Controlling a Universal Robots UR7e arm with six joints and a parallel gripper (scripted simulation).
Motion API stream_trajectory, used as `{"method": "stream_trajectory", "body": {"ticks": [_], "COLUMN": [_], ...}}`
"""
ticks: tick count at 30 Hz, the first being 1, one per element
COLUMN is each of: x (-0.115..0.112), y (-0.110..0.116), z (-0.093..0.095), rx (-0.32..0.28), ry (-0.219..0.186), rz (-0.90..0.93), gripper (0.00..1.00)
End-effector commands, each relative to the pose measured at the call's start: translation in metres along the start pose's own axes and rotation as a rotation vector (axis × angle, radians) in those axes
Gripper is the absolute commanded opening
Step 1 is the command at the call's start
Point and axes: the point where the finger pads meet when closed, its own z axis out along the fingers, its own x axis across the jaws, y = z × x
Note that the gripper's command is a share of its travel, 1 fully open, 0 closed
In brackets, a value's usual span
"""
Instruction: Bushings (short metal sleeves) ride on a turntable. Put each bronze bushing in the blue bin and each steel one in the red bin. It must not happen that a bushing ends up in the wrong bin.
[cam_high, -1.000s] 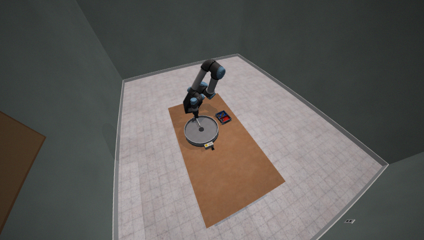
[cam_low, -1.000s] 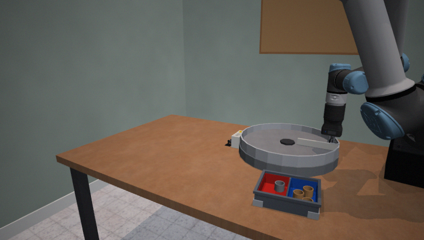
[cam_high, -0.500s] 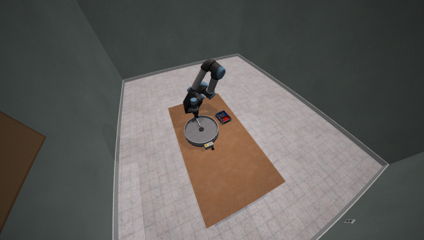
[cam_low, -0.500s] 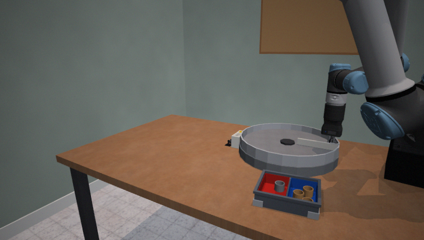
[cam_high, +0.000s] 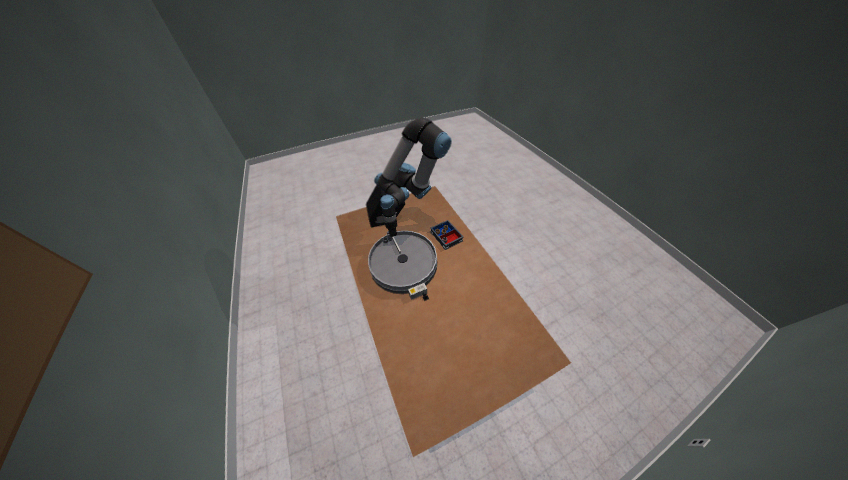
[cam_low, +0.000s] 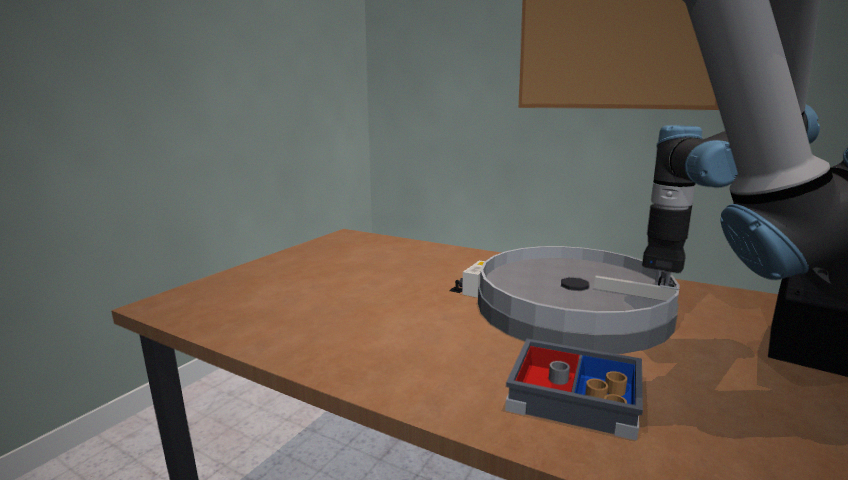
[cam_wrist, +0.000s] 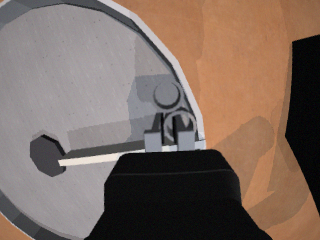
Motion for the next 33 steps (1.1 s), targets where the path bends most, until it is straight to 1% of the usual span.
{"method": "stream_trajectory", "body": {"ticks": [1,33], "x": [-0.0003,-0.0003], "y": [-0.0003,-0.0003], "z": [-0.0018,-0.0096], "rx": [0.001,0.001], "ry": [0.000,0.000], "rz": [0.000,0.000], "gripper": [0.00,0.00]}}
